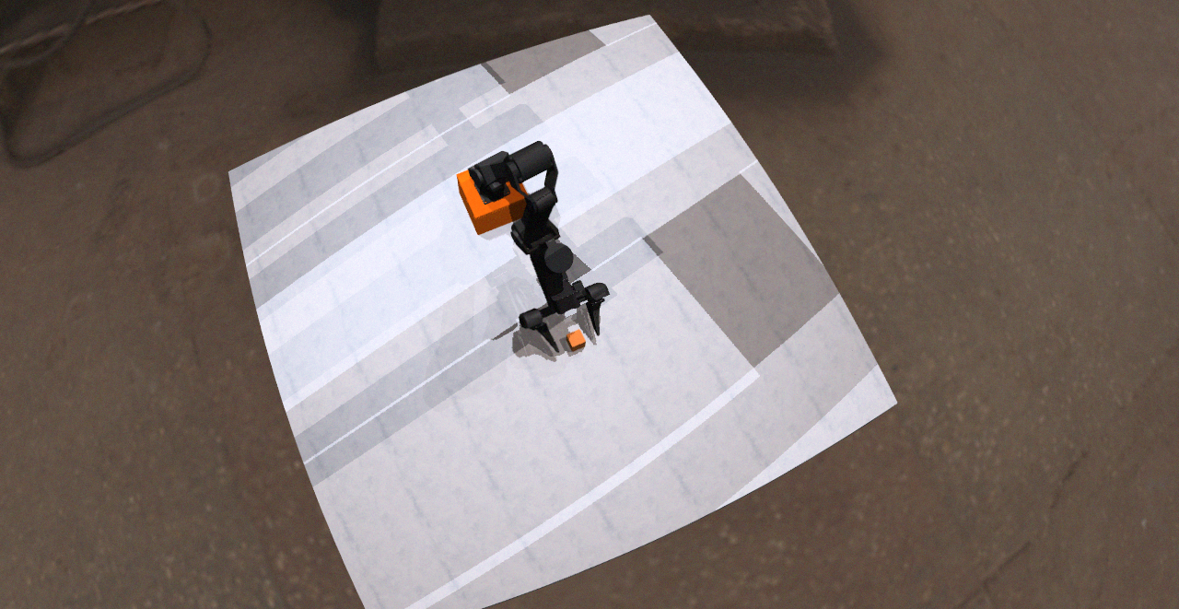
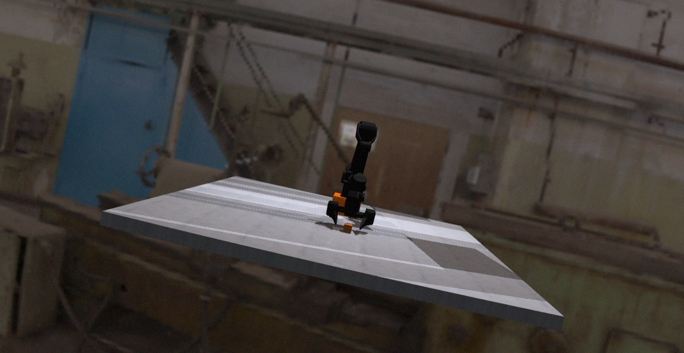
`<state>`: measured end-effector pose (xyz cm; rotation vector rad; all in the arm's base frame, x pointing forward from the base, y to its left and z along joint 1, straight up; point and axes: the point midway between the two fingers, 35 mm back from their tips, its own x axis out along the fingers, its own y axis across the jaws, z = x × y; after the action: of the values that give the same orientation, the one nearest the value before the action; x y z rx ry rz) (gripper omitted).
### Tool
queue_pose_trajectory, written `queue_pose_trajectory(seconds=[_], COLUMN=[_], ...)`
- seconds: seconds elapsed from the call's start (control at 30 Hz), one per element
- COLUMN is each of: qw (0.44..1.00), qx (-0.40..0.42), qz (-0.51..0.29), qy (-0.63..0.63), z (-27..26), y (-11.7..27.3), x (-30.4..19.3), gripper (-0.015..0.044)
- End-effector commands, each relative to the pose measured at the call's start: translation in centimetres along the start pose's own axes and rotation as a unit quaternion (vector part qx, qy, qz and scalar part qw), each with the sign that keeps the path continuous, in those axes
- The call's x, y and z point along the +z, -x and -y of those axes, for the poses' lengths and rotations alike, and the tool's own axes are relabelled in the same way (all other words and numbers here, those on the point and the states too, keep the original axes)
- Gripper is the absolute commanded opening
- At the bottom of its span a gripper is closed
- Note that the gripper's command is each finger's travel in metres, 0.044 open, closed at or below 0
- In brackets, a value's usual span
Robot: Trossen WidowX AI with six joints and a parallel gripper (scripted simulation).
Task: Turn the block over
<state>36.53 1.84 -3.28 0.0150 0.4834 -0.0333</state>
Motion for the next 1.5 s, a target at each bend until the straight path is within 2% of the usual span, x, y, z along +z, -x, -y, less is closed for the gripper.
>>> queue_pose_trajectory(seconds=[0.0, 0.7, 0.93, 1.13, 1.23, 1.47], qw=[1.0, 1.0, 0.994, 0.977, 0.971, 0.971], qx=[-0.002, -0.002, -0.001, -0.002, -0.002, -0.002], qz=[0.0, -0.002, -0.111, -0.215, -0.24, -0.241], qy=[0.003, 0.003, 0.004, 0.002, 0.002, 0.002], z=[0.0, 0.0, -0.2, -0.1, 0.0, 0.0], y=[0.0, 0.0, -0.2, 3.5, 4.9, 5.0], x=[0.0, 0.0, 1.9, 4.5, 5.1, 5.1], gripper=[0.044, 0.044, 0.044, 0.044, 0.044, 0.044])
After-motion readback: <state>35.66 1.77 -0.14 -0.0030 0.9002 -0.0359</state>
